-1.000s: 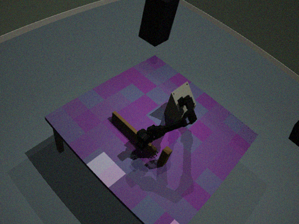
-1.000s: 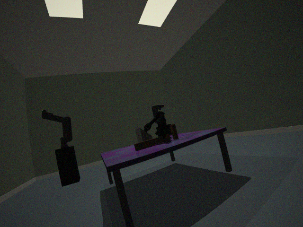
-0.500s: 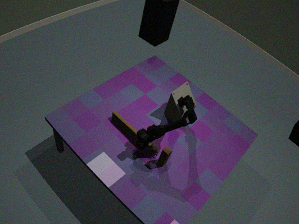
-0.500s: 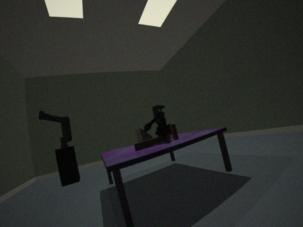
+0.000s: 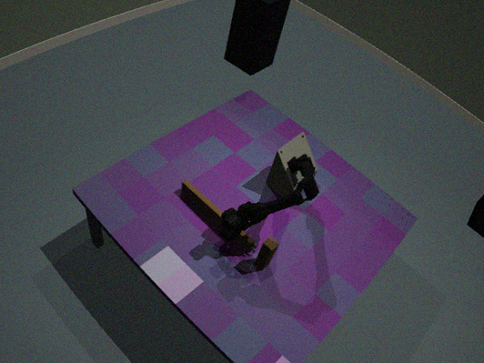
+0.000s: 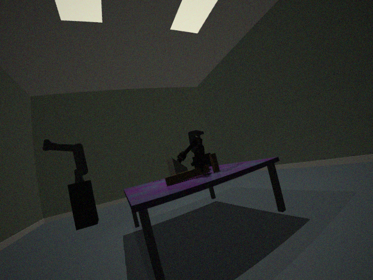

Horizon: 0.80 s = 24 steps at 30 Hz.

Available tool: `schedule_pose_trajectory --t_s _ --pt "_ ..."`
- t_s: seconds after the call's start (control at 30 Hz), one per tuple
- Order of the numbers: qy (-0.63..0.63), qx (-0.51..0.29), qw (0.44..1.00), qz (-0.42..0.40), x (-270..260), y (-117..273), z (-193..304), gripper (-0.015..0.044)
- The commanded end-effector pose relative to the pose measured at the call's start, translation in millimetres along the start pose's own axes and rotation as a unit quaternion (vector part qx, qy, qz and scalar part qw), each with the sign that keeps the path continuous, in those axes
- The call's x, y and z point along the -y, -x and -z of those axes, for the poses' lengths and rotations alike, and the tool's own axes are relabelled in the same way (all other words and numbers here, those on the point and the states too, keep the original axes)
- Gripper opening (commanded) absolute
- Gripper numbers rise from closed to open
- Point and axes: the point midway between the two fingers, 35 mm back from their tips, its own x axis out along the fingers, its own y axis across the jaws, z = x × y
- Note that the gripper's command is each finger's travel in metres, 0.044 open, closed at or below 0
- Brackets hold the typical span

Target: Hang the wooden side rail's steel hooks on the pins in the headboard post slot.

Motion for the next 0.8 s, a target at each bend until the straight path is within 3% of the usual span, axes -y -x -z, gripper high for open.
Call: schedule_pose_trajectory --t_s 0.0,0.77 --pt "-0.004 0.001 1.0 -0.009 -3.0 9.3 -2.2 0.0" --pt "-0.004 0.001 1.0 -0.009 -2.9 13.1 -2.2 0.0"
